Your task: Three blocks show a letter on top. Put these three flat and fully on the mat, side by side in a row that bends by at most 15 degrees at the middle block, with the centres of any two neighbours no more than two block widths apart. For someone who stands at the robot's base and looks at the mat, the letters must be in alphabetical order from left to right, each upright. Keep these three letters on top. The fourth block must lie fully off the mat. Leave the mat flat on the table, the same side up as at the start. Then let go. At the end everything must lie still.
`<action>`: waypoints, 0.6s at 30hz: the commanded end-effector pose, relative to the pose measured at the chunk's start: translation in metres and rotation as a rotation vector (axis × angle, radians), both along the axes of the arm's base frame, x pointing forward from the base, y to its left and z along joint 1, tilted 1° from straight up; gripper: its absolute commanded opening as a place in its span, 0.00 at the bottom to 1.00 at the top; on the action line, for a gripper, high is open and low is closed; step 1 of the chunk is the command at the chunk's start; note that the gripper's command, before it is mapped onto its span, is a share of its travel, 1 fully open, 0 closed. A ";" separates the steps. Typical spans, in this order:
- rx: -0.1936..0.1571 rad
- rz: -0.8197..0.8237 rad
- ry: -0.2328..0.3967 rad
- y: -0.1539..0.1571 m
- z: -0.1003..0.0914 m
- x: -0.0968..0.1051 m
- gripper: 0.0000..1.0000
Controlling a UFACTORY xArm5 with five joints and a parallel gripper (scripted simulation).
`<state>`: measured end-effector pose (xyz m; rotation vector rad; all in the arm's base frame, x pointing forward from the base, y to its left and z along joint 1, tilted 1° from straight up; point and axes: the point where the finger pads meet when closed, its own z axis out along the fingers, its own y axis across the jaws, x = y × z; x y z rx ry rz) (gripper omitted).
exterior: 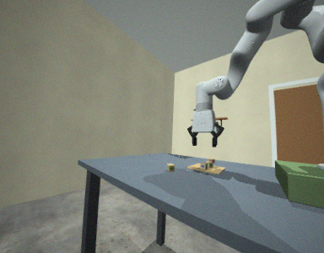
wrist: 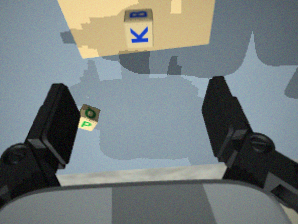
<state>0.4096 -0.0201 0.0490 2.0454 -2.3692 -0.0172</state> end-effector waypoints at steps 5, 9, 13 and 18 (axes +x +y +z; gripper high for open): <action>0.000 0.000 -0.004 0.000 0.001 0.001 1.00; 0.000 0.000 -0.004 0.000 0.001 0.001 1.00; 0.000 0.000 -0.004 -0.001 -0.002 0.001 1.00; 0.000 0.000 -0.004 -0.002 -0.006 -0.001 1.00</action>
